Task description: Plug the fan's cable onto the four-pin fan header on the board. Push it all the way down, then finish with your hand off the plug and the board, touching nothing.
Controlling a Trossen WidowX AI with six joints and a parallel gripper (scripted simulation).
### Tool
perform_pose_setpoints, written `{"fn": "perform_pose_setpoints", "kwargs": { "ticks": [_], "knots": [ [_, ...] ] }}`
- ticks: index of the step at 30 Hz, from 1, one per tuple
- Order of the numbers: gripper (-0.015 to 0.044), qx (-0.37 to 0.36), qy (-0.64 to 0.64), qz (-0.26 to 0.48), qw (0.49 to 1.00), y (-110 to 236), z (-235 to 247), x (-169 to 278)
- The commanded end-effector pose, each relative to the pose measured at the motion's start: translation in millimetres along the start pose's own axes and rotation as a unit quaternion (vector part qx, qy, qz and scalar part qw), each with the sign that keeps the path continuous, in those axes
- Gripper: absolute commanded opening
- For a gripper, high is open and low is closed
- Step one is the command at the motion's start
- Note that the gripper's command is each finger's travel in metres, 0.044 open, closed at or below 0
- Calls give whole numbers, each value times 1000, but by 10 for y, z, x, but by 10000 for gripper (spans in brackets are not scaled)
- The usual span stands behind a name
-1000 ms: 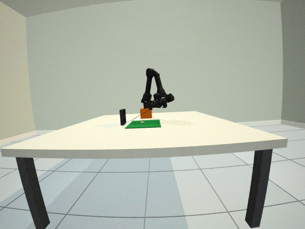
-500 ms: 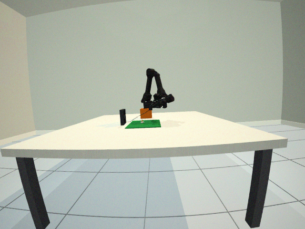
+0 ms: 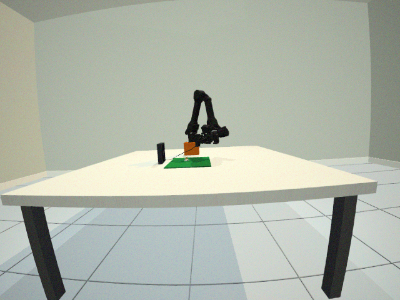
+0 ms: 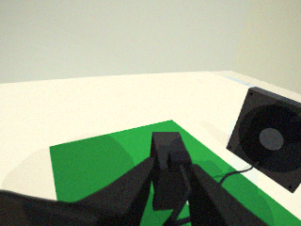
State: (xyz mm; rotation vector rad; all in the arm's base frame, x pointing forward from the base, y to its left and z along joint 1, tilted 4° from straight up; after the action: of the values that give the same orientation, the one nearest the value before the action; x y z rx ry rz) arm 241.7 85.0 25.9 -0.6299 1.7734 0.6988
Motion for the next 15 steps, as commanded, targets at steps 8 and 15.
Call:
{"fn": "perform_pose_setpoints", "kwargs": {
  "ticks": [8,15],
  "knots": [
    [0,0,-3,-2,1000,-5,36,91],
    [0,0,-3,-2,1000,-17,50,154]
  ]
}}
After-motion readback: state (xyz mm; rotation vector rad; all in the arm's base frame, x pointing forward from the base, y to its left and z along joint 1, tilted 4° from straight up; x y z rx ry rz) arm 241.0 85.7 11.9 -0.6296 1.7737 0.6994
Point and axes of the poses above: the point midway between the two fingers, 35 mm back from their tips, its own y axis back along the fingers, its own z axis across the jaws, x = y × z, the point moved 4 cm from there along y, back along the fingers, and after that the axes turned 12 degrees about y, right-handed, at the moved point
